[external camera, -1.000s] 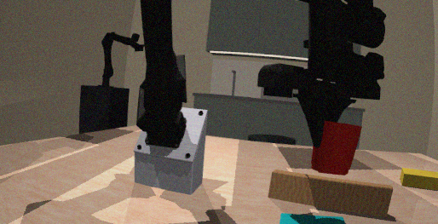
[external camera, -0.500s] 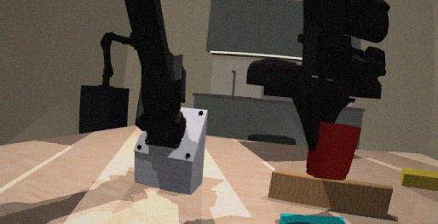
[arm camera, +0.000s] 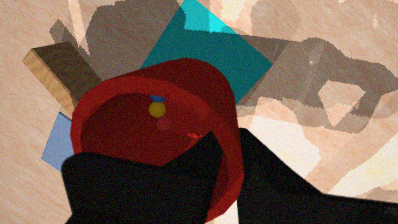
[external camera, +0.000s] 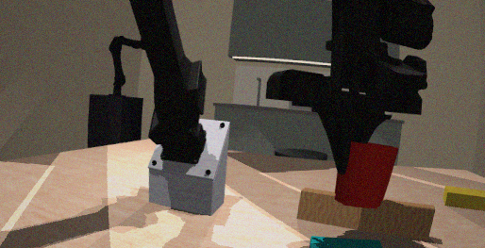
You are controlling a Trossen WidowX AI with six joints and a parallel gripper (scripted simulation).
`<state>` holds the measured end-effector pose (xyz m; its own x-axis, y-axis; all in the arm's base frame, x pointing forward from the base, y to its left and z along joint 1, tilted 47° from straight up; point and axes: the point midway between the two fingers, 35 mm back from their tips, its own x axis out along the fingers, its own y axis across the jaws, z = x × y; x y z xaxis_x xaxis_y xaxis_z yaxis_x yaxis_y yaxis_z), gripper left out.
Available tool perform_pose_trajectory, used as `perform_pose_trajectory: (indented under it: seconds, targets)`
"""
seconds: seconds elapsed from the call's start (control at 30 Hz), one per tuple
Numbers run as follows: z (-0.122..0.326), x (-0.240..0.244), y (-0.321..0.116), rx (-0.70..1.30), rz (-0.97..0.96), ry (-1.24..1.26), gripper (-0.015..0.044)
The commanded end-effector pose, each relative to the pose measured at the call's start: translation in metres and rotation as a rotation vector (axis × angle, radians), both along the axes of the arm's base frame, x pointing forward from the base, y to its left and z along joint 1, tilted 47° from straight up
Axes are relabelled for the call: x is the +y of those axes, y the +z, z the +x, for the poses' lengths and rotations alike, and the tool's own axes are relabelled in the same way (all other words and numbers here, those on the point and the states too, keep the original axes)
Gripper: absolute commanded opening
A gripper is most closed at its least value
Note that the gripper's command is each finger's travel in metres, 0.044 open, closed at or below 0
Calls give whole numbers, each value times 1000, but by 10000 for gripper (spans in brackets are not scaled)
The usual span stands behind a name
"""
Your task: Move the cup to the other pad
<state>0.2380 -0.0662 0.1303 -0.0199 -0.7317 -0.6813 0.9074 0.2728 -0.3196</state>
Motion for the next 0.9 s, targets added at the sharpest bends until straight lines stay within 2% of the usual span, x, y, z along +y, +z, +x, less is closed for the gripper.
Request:
perform_pose_trajectory:
  seconds: [0.0, 0.87]
  targets:
    - [0, -4, -3, 0, -3, 3, 0]
    - [0, -29, -25, -1, -3, 3, 0]
